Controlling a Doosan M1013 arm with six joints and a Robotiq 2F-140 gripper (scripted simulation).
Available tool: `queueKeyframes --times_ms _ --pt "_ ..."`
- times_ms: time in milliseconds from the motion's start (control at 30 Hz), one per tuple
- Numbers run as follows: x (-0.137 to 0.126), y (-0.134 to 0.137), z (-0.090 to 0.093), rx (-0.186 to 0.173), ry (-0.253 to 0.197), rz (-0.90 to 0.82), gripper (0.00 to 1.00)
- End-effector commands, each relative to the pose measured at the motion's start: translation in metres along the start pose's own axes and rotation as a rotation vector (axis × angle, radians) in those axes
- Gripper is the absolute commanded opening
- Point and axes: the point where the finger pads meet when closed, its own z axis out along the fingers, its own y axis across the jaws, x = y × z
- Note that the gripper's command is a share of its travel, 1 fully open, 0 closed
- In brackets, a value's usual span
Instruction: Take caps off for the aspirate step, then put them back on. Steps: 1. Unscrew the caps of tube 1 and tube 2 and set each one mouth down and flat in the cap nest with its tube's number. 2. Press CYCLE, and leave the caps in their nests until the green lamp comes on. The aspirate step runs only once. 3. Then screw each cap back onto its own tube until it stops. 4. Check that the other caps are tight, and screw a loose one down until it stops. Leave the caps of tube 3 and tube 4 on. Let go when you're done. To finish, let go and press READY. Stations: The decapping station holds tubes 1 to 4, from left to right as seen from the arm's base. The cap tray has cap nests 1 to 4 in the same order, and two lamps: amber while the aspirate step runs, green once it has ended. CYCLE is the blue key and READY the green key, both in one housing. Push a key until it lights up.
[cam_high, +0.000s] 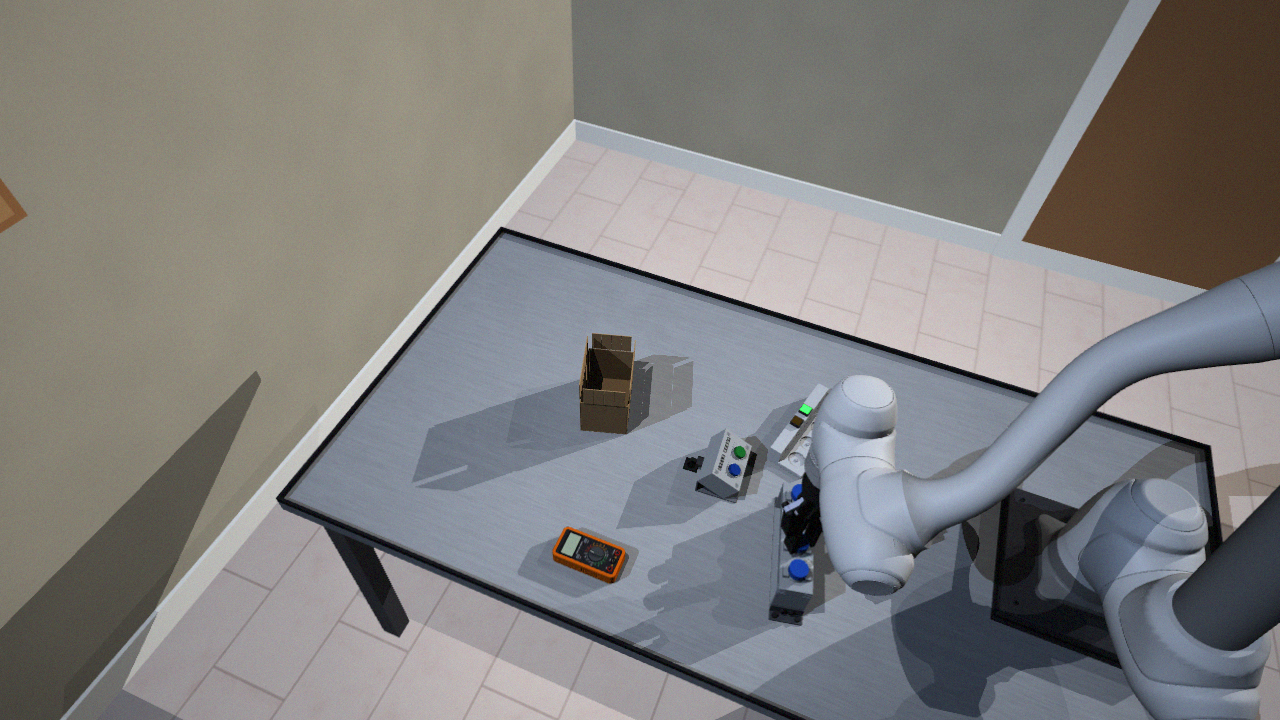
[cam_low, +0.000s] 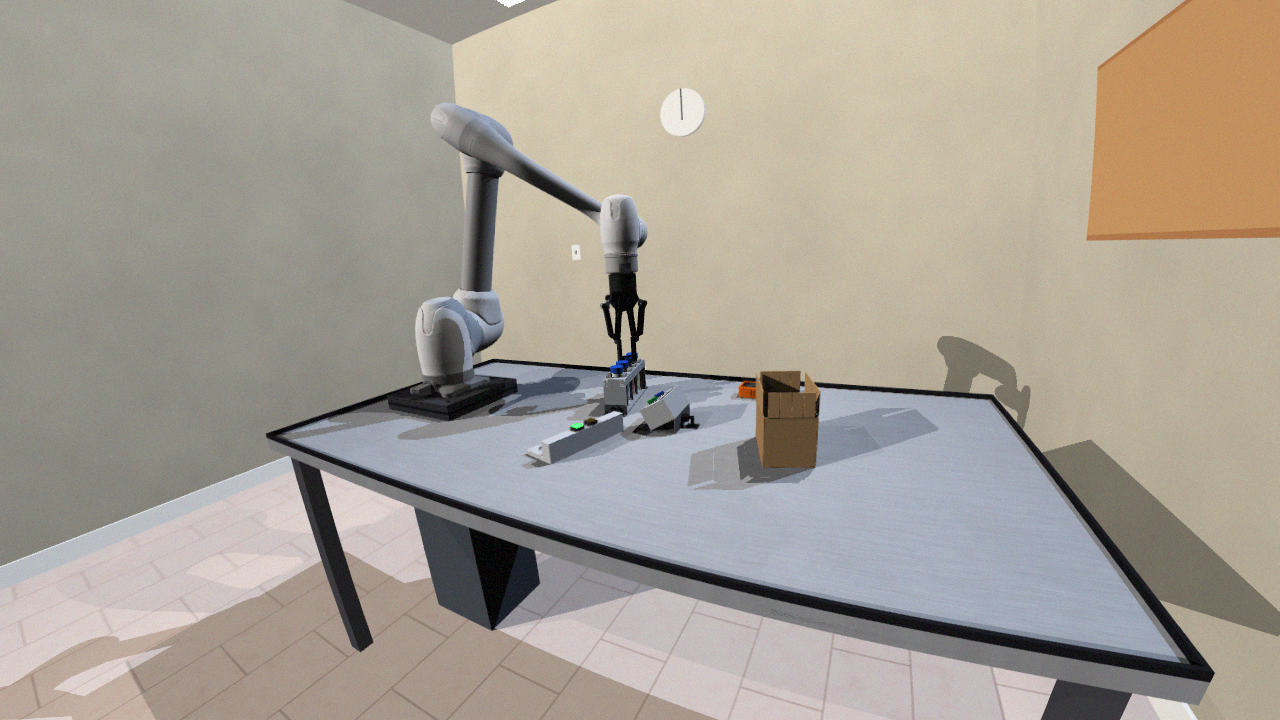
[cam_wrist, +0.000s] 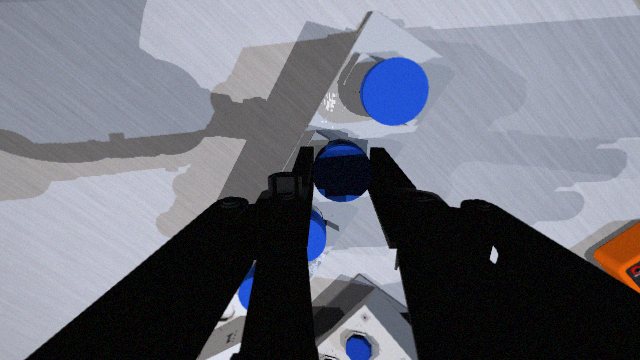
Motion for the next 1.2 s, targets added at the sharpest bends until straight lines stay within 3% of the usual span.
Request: queueKeyframes --times_ms 0,167,333,400,900,1167 --pt "-0.0001 0.0006 -0.0006 -0.001 0.0 0.0 0.3" --pt "-0.0001 0.0005 -0.0006 -0.001 0.0 0.0 0.3" --pt "-0.0002 0.0005 -0.0006 -0.001 0.0 0.25 0.3" --pt "-0.0002 0.0005 -0.0006 -0.001 0.0 0.25 0.3" --pt "-0.0002 0.0005 -0.0004 -0.001 0.001 1.0 0.3" --pt "-0.0001 0.0006 -0.0003 -0.001 0.001 1.047 0.3"
